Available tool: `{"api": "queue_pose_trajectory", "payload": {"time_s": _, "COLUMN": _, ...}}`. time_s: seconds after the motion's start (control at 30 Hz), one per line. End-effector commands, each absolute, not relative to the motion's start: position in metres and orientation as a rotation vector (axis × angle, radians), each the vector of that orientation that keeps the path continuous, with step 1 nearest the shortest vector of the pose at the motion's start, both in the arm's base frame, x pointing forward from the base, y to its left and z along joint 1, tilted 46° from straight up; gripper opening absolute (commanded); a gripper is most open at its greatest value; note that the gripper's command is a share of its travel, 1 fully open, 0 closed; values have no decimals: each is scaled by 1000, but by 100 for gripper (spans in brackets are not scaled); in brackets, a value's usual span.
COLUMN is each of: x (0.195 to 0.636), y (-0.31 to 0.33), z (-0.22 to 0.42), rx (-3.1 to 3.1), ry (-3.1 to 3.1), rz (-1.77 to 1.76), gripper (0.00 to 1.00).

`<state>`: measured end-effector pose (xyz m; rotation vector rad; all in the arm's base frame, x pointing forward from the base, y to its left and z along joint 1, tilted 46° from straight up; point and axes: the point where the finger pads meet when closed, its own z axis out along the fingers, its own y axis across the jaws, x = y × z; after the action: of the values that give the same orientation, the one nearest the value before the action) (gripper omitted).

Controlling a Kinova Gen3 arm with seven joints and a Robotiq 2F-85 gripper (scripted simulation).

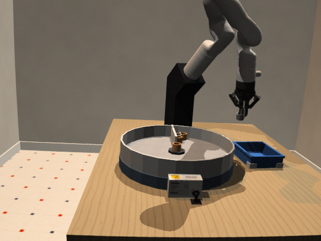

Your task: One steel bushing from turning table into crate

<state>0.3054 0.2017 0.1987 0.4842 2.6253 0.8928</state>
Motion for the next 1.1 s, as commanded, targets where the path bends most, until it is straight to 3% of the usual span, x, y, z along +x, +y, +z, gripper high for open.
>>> {"api": "queue_pose_trajectory", "payload": {"time_s": 0.0, "x": 302, "y": 233, "z": 217, "rx": 423, "ry": 2617, "rz": 872, "gripper": 0}}
{"api": "queue_pose_trajectory", "payload": {"time_s": 1.07, "x": 318, "y": 248, "z": 193, "rx": 491, "ry": 2449, "rz": 768, "gripper": 0}}
